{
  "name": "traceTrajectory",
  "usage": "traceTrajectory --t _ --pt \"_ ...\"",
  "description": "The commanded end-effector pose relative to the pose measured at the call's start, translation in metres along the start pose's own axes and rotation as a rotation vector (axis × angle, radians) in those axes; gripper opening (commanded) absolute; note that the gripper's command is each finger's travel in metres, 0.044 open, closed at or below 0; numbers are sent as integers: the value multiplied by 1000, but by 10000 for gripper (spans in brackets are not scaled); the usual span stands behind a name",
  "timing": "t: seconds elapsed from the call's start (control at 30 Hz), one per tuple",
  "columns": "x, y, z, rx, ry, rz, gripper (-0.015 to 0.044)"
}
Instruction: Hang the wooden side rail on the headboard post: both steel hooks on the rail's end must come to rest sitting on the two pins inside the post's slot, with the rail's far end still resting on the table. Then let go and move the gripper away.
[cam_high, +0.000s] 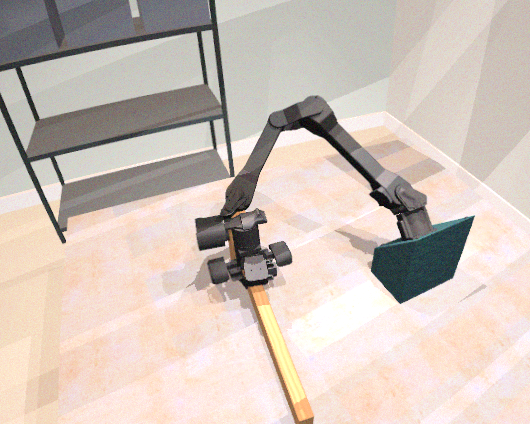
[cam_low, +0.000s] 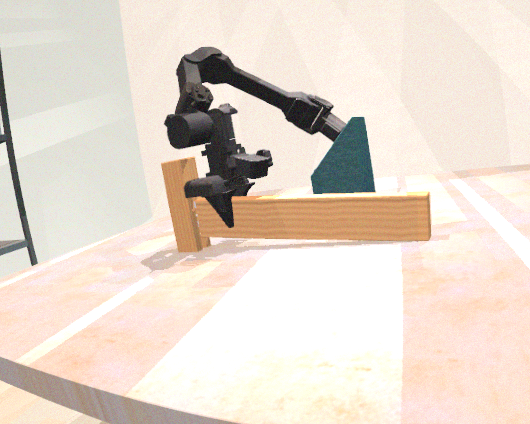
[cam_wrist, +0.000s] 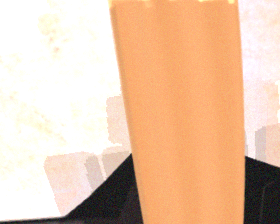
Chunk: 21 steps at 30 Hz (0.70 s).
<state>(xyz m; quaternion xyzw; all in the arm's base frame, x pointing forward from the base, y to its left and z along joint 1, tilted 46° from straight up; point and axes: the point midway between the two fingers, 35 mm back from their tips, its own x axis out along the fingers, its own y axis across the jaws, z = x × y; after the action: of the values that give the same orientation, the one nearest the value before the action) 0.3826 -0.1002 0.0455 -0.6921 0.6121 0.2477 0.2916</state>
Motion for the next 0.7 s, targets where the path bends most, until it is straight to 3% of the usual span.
traceTrajectory --t 0.0,0.67 --pt "-4 -4 -1 2 0 -16 0" --pt "-5 -2 -3 2 0 -15 0"
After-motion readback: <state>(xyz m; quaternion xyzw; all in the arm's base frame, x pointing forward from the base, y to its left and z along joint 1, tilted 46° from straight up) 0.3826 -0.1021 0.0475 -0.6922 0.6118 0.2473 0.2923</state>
